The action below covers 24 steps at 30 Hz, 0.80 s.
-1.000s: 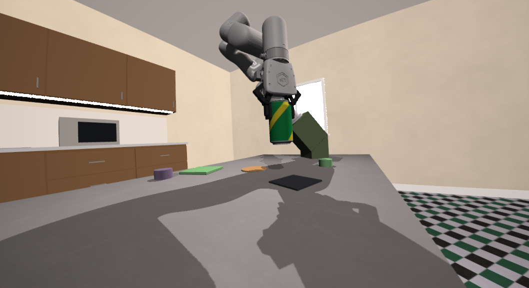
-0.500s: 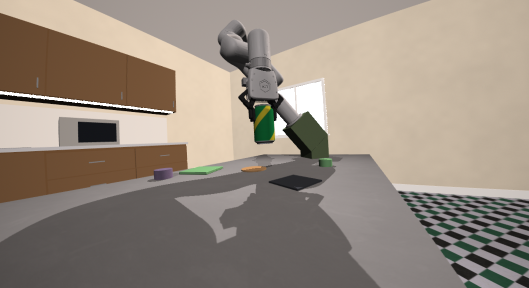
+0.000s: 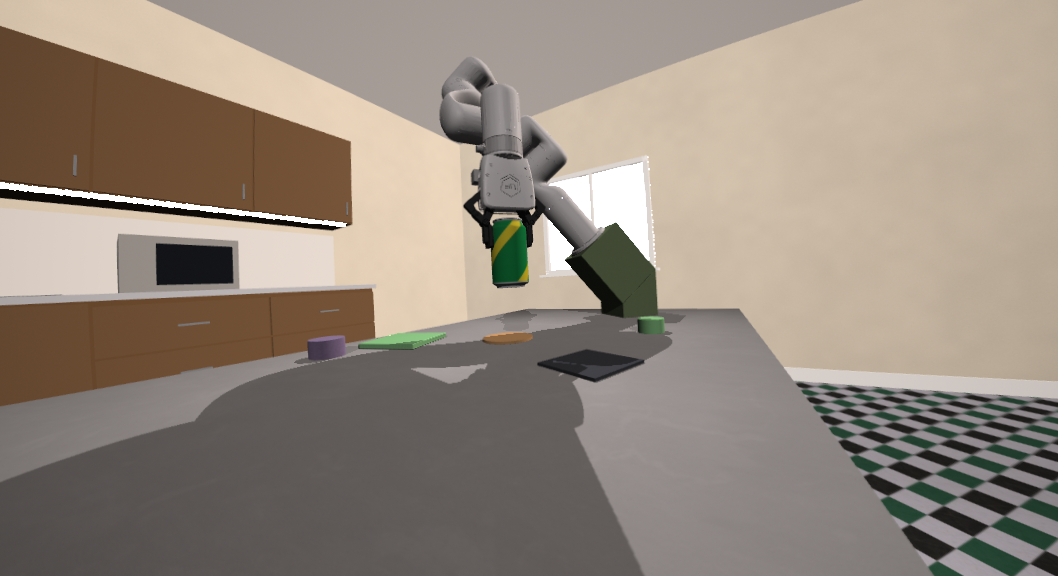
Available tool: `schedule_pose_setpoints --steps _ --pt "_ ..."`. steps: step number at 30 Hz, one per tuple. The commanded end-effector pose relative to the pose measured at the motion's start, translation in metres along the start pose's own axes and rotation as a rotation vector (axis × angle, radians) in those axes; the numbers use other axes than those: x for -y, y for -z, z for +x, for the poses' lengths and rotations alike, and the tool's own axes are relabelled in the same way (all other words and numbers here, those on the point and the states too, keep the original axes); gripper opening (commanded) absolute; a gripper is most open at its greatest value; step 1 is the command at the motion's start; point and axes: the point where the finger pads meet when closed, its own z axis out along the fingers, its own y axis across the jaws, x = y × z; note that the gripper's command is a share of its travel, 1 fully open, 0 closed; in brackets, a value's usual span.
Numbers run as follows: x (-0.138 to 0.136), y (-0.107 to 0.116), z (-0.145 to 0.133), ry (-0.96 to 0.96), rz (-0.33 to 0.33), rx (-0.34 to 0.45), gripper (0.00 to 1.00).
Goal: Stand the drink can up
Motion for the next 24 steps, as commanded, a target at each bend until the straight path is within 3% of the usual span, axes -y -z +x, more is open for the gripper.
schedule_pose_setpoints --steps 1,14,24 --pt "0.000 0.002 0.012 0.000 0.002 0.006 0.00" --pt "-0.009 -0.001 0.056 0.001 0.009 0.004 0.00" --pt "-0.013 -0.003 0.070 0.001 0.012 0.003 0.00"
